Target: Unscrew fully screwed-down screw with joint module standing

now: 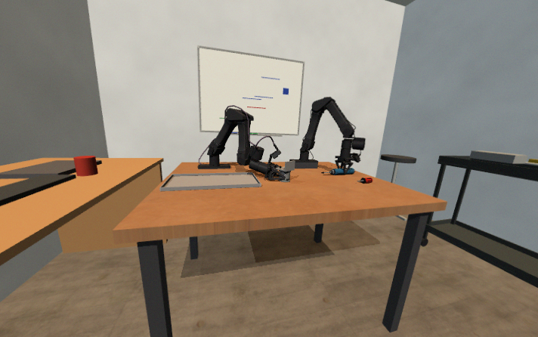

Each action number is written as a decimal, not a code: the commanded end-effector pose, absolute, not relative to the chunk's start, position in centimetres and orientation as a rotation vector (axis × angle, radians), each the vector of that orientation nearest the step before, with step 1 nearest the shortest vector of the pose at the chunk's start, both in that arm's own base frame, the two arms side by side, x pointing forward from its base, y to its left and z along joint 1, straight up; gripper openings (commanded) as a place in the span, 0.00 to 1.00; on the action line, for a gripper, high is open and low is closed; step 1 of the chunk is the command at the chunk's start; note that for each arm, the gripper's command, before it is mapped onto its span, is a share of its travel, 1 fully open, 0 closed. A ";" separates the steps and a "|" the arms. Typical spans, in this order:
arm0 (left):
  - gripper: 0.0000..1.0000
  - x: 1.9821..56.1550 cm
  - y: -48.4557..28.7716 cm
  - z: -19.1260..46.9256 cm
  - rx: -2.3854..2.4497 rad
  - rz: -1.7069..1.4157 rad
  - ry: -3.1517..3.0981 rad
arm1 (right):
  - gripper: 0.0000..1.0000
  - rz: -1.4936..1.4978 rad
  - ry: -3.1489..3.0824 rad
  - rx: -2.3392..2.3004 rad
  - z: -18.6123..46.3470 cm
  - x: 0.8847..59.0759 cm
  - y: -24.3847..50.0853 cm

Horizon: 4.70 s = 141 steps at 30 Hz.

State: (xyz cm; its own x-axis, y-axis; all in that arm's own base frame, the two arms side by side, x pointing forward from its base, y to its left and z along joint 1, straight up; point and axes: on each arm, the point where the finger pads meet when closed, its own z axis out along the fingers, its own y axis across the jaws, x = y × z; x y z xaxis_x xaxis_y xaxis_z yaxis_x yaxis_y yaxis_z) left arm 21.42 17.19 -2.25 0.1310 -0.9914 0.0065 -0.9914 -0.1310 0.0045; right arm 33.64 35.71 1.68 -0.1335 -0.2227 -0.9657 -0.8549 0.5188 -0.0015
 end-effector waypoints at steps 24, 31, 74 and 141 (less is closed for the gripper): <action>0.57 21.5 17.4 -2.0 2.366 0.004 -2.069 | 0.59 0.724 1.697 -0.948 0.2 32.8 35.5; 0.65 21.5 17.4 -2.0 2.366 0.004 -2.069 | 0.59 0.724 1.697 -0.948 0.2 32.8 35.5; 0.65 22.0 18.0 1.4 2.396 0.002 -2.084 | 0.59 0.724 1.697 -0.948 0.2 32.8 35.5; 0.65 22.0 18.1 5.0 2.399 -0.003 -2.091 | 0.77 0.723 1.697 -0.948 0.2 32.8 35.5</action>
State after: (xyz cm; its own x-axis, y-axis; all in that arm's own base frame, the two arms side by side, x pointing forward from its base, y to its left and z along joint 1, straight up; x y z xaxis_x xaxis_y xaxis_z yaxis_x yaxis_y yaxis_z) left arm 21.22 17.03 3.26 0.1312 -0.9913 0.0118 -0.9913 -0.1310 0.0131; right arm 33.62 35.72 1.66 -0.1343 -0.2226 -0.9656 -0.8553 0.5181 -0.0005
